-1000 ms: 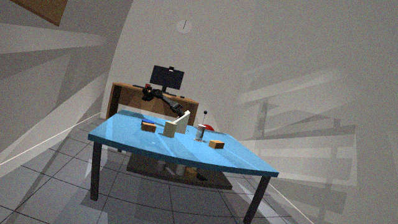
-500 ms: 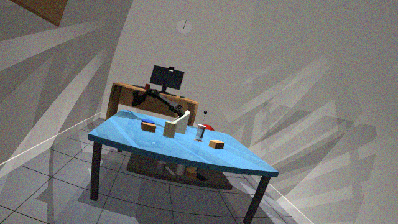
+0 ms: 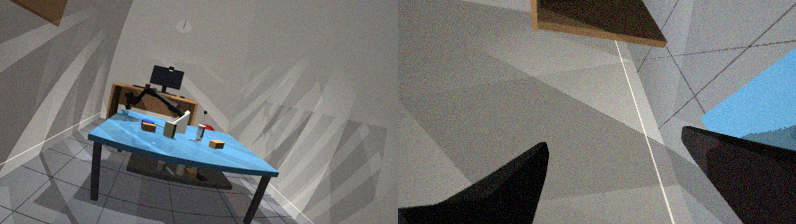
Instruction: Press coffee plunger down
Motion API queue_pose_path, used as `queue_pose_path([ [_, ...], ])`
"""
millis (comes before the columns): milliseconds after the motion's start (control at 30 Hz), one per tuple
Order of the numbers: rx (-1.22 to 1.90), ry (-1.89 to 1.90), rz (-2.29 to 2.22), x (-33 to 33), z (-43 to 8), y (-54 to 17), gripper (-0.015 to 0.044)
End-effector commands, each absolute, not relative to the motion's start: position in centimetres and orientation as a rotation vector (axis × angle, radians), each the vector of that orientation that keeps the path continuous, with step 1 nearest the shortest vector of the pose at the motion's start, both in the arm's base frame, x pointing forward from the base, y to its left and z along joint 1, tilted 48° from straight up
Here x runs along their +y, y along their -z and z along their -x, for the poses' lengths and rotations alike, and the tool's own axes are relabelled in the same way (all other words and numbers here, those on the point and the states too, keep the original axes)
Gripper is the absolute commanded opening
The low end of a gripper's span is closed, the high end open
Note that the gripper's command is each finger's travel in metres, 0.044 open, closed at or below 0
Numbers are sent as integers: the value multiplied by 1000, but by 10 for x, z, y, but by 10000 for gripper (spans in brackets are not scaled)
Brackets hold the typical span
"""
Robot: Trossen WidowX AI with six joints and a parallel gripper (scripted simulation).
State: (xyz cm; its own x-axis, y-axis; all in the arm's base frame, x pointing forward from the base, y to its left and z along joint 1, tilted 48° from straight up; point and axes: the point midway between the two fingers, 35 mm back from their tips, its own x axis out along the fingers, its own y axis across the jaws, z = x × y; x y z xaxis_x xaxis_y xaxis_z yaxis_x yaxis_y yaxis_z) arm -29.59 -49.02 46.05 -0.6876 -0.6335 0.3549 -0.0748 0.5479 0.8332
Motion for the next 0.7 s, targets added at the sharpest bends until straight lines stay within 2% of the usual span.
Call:
queue_pose_path([
  [0, -2047, 1081, -683, -506, 241, -466, 440],
  [267, -1833, 1037, -928, -519, 113, -468, 440],
  [600, -1479, 974, -1163, -499, -55, -453, 440],
  [667, -1447, 977, -1155, -495, -62, -455, 440],
])
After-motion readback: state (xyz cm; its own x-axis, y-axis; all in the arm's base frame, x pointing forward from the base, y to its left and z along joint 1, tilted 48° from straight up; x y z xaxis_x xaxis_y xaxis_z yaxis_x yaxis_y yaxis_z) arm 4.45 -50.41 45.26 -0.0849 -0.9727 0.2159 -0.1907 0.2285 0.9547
